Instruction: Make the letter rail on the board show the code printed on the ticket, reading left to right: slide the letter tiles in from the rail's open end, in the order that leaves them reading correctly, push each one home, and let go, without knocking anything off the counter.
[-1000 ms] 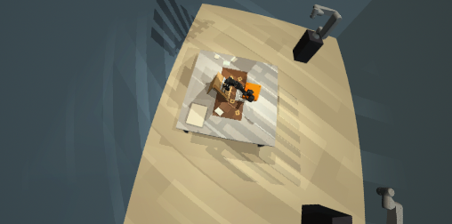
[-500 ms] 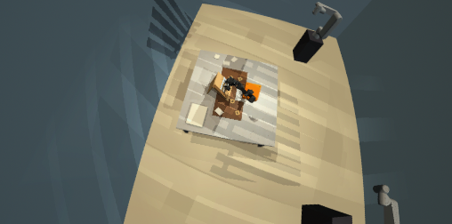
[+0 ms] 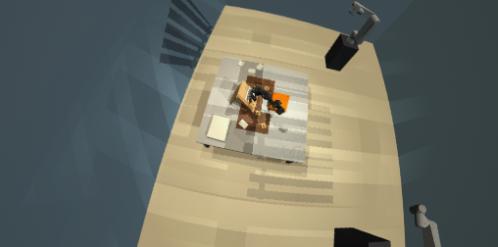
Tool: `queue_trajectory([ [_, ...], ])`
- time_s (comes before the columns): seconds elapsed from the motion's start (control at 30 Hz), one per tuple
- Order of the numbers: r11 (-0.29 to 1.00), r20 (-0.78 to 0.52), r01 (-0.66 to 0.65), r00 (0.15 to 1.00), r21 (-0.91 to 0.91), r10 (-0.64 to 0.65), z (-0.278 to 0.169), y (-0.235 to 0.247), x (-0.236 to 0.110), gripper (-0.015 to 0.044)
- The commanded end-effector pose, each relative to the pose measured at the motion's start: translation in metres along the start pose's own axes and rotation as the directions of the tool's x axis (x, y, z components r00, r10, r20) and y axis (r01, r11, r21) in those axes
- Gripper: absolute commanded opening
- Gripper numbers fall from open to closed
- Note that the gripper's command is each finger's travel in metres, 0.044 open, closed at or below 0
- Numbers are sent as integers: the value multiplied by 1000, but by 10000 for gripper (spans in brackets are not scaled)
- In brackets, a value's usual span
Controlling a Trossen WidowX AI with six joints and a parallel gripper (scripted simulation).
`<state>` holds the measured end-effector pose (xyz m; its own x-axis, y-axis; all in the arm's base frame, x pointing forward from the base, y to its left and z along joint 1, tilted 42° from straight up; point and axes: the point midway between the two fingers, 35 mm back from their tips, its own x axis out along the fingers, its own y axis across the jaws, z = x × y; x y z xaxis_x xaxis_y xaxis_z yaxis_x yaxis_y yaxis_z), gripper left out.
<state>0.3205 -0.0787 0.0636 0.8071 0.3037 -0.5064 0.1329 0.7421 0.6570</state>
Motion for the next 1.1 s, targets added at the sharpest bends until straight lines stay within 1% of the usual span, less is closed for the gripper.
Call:
queue_trajectory([
  [0.0,1000,0,-4,1000,-6,4,0,0,-3,295],
  [1.07,1000,-1,-3,1000,-6,3,1,0,-20,295],
])
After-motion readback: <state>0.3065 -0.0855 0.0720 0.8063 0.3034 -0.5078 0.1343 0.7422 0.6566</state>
